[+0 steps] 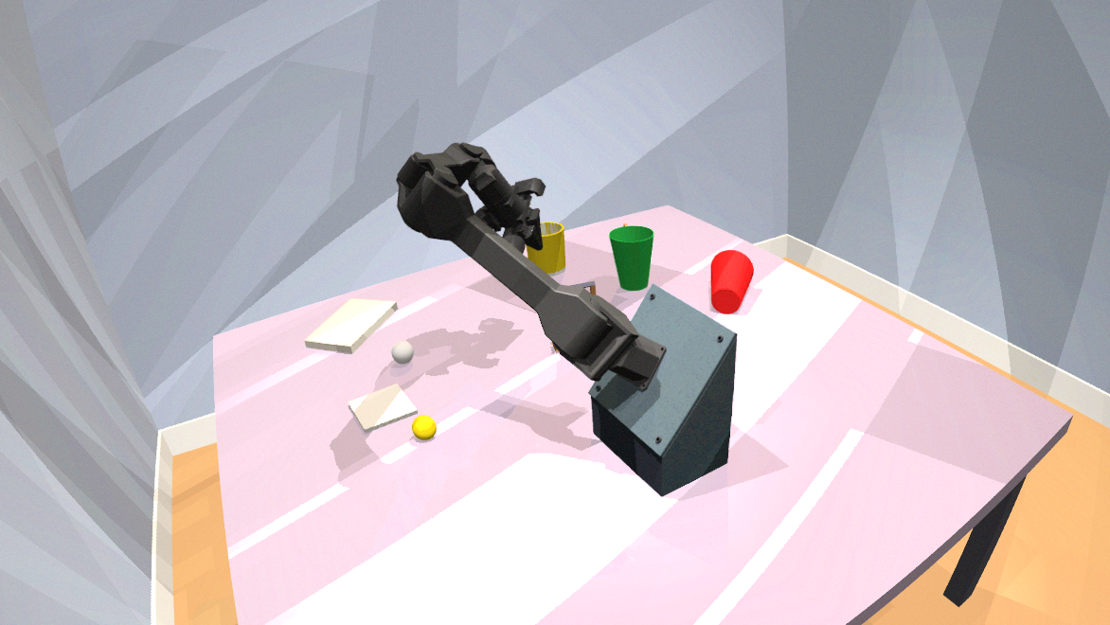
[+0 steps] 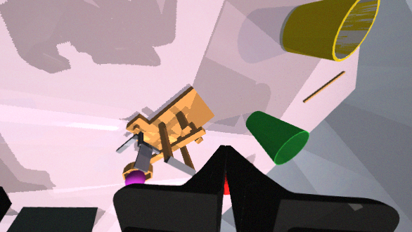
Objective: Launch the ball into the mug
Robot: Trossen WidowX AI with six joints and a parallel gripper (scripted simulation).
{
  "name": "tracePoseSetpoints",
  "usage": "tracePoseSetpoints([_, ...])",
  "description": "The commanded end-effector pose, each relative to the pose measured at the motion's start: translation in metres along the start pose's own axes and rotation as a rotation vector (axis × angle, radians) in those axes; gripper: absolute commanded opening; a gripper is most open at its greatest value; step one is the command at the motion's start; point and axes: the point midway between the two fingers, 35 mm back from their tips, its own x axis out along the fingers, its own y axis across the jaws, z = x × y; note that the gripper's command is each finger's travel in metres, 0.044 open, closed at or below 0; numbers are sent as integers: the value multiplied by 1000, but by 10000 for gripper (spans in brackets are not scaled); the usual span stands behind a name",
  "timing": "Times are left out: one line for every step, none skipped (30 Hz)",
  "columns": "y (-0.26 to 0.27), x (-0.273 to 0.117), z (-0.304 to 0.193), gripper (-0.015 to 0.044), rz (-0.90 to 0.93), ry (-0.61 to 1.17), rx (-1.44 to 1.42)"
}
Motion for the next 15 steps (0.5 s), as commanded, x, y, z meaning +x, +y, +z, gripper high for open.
tracePoseSetpoints([24,2,-10,0,16,67,-120])
tracePoseSetpoints([30,2,-12,0,19,82,-149])
tracePoseSetpoints([35,2,-15,0,23,96,-179])
tracePoseSetpoints([40,2,-17,0,26,110,-208])
tracePoseSetpoints([46,2,-20,0,30,124,-238])
tracePoseSetpoints([51,2,-23,0,35,139,-268])
tracePoseSetpoints([56,2,-26,0,39,153,-298])
tracePoseSetpoints([61,1,-29,0,44,167,-327])
tracePoseSetpoints([67,1,-32,0,49,181,-357])
tracePoseSetpoints([72,1,-35,0,55,195,-387])
tracePoseSetpoints([77,1,-38,0,61,209,-417])
tracePoseSetpoints([82,0,-42,0,67,223,-448])
tracePoseSetpoints([87,0,-45,0,73,237,-478])
tracePoseSetpoints([92,0,-49,0,79,251,-508])
tracePoseSetpoints([97,-1,-52,0,86,265,-538])
